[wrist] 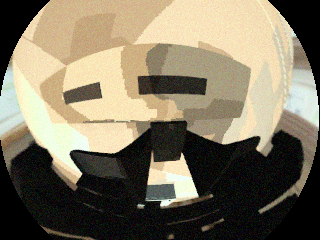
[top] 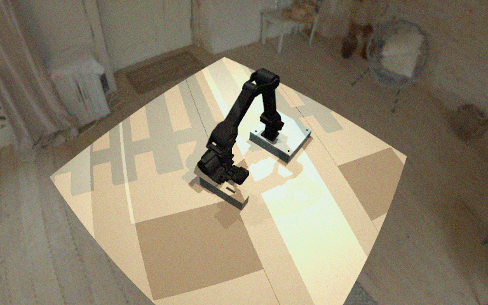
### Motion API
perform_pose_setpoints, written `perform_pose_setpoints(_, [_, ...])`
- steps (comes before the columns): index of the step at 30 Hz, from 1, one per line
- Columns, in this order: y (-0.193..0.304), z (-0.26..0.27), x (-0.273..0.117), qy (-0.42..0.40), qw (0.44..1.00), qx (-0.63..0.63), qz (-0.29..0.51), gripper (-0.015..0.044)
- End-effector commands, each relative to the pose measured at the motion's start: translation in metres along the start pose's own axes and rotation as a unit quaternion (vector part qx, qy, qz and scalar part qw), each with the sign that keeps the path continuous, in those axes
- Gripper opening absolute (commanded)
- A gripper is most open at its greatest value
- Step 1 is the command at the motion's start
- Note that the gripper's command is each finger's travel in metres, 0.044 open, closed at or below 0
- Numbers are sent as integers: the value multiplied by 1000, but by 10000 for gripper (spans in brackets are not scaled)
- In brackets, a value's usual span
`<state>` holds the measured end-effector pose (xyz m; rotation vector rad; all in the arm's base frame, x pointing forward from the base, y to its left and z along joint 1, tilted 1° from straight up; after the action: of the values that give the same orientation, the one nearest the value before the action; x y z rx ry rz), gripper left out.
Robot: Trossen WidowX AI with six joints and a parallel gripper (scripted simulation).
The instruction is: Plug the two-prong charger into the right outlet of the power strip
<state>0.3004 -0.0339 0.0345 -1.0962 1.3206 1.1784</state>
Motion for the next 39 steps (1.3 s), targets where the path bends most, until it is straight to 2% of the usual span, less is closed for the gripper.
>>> perform_pose_setpoints(1, [-8,1,-1,-1,1000,1,-12,0])
perform_pose_setpoints(39, [-16,2,-1,-1,1000,1,-13,0])
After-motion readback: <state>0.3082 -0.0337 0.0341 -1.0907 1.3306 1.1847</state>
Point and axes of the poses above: the point midway between the two fingers, 35 mm back from their tips, its own x axis out along the fingers, its own z axis across the jaws, y = z × x, the point moved 3 cm from there along -x, back along the fingers, and after that the axes turned 7 degrees about x, right-handed, at the moved point
